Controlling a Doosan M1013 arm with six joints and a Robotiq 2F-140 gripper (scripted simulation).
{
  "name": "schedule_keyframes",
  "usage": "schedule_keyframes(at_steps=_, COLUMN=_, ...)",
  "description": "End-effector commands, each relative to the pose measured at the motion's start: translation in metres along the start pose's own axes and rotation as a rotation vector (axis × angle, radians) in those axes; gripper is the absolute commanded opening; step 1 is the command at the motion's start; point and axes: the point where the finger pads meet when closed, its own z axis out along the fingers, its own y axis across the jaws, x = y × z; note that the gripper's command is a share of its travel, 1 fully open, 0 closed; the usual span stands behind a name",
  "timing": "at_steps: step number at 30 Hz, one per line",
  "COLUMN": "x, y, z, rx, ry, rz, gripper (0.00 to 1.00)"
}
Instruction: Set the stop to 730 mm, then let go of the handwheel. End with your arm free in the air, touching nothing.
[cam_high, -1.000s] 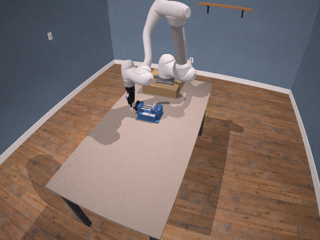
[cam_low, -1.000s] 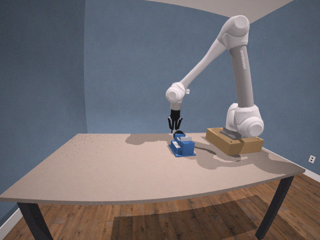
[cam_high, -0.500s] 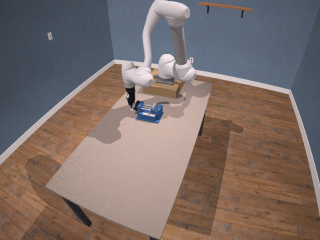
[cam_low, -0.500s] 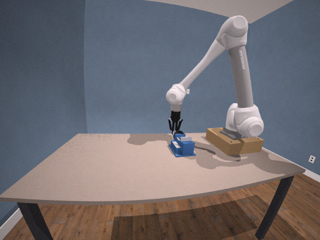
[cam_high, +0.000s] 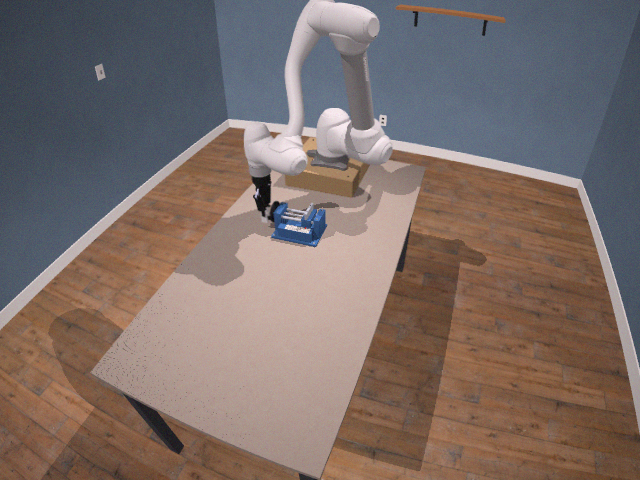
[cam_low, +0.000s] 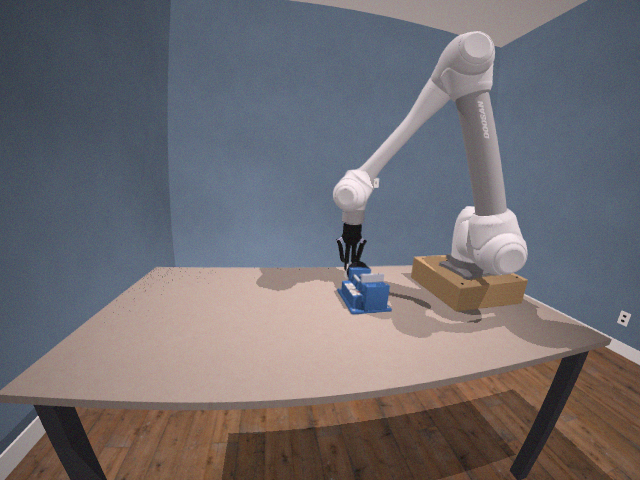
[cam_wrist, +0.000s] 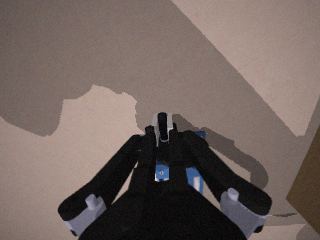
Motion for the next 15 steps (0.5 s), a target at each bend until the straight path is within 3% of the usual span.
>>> schedule_keyframes(at_steps=1, x=0.0000, y=0.0013, z=0.0013, rx=0.000, ry=0.000, rz=0.000, gripper=0.04)
schedule_keyframes(at_steps=15, x=0.0000, y=0.0030, z=0.0031, rx=0.000, ry=0.000, rz=0.000, gripper=0.04)
